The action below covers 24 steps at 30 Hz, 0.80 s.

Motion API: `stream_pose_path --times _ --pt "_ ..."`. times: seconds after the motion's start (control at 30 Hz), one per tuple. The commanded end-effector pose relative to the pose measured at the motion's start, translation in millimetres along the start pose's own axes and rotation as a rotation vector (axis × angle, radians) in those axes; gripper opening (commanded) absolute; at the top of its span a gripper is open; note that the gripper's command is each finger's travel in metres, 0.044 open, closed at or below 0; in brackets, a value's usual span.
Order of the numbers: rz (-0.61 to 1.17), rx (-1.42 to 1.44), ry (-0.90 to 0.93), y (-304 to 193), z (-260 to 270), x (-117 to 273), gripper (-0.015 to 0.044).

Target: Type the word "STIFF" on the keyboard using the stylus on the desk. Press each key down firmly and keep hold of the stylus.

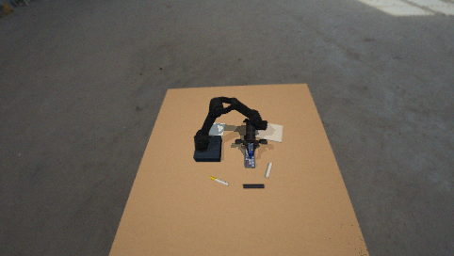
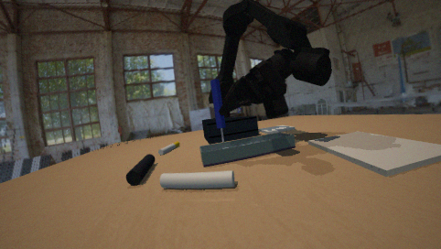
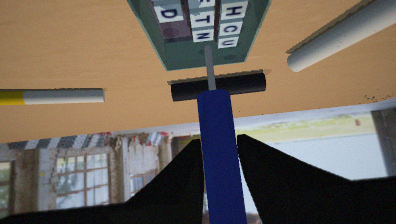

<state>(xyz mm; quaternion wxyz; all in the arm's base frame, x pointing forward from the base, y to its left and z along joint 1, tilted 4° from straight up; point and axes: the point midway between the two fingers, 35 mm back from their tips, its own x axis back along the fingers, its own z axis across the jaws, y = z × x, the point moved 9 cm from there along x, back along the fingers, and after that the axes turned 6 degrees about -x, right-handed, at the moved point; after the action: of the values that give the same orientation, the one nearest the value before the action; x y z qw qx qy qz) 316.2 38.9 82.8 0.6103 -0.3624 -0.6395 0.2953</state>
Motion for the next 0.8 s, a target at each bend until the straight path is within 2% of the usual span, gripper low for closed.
stream_pose_path --times 0.0,0.1,0.77 --pt "0.004 0.005 -0.002 0.8 0.0 -0.5 0.0" --pt "0.004 0.005 -0.002 1.0 0.4 -1.7 0.0079" --pt "0.004 0.005 -0.002 5.7 1.4 -5.3 0.0081"
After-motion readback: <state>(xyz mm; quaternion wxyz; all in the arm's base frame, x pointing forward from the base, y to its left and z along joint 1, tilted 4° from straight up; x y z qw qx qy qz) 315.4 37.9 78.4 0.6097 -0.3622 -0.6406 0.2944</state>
